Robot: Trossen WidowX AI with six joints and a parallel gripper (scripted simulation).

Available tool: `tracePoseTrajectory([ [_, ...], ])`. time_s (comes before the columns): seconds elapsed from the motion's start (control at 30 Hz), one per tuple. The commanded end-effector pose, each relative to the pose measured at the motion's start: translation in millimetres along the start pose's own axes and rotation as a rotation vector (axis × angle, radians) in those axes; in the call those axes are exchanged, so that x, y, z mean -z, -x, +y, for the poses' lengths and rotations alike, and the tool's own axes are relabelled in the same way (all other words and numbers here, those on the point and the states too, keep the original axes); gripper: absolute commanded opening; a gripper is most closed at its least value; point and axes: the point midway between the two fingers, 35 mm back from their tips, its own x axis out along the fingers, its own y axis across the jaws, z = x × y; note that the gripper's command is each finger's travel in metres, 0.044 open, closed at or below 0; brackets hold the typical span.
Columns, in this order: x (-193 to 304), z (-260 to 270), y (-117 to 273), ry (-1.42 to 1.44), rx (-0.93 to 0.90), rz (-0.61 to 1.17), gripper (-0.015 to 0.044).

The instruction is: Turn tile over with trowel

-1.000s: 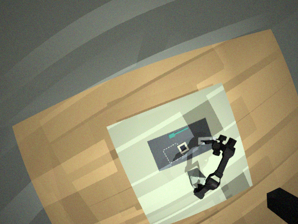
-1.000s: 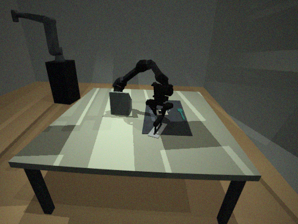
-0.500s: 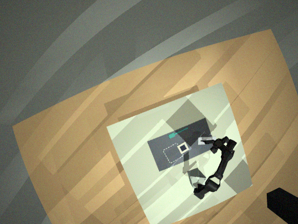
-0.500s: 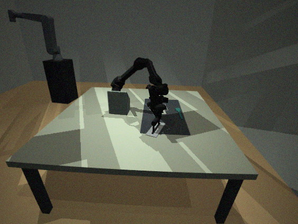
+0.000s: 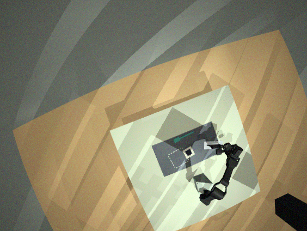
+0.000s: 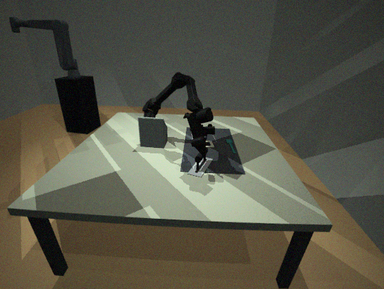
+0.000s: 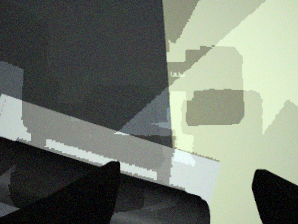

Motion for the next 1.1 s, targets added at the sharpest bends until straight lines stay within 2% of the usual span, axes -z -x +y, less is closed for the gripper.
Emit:
tracePoseTrajectory([
  [0.0,1,0,-1,-0.091,0.005,-0.027,0.0300],
  [0.53,4,2,-1,-0.503,0.012,-0.156,0.0300],
  [0.67,6,-12,21,-0.579,0.080,-0.187,0.0300],
  [1.07,16,0,13,-0.922,0.007,-0.283,0.0300],
])
